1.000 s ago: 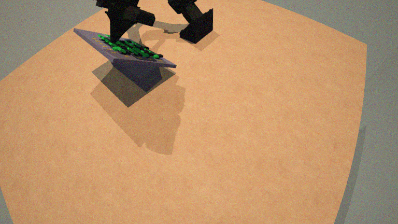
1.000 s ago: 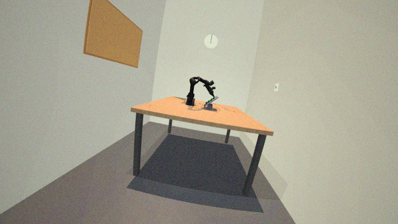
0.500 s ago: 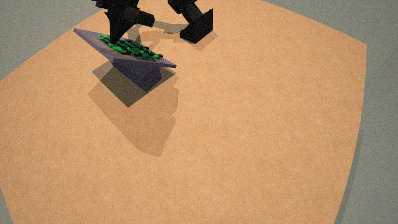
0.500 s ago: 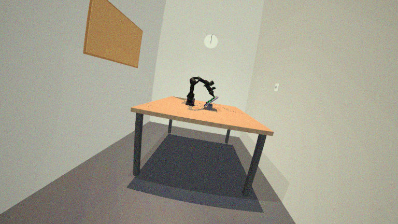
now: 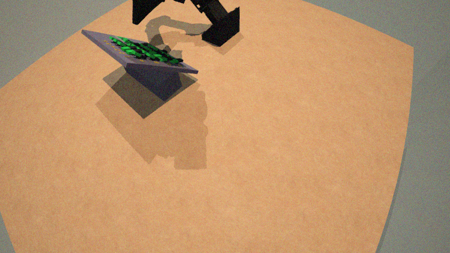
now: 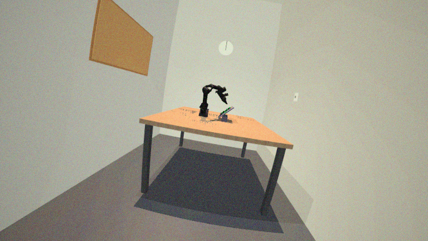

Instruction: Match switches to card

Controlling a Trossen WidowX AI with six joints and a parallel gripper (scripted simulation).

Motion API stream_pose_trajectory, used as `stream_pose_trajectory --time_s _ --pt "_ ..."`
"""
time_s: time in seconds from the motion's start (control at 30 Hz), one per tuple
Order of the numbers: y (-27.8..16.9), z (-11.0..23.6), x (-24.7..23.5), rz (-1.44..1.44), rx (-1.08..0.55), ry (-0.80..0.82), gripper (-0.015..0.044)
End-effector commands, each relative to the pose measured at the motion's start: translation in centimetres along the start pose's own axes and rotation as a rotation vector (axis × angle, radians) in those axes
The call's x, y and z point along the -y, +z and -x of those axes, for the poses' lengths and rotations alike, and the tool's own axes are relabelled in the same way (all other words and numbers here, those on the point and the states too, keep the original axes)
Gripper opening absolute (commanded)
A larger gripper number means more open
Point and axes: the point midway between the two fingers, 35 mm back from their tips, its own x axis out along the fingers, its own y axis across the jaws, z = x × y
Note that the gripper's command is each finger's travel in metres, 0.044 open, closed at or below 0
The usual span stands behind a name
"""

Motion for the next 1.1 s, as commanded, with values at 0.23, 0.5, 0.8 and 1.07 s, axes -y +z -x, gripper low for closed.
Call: stream_pose_trajectory --time_s 0.23,0.5,0.8,1.07 --pt "-3.8 1.0 -4.1 -0.013 0.008 -0.003 0.0000" --pt "-3.7 -2.5 -4.0 -0.014 -0.016 -0.004 0.0000" --pt "-3.7 -3.5 -4.0 -0.014 -0.015 -0.005 0.0000" --pt "-3.6 -4.4 -4.0 -0.014 -0.016 -0.005 0.0000"
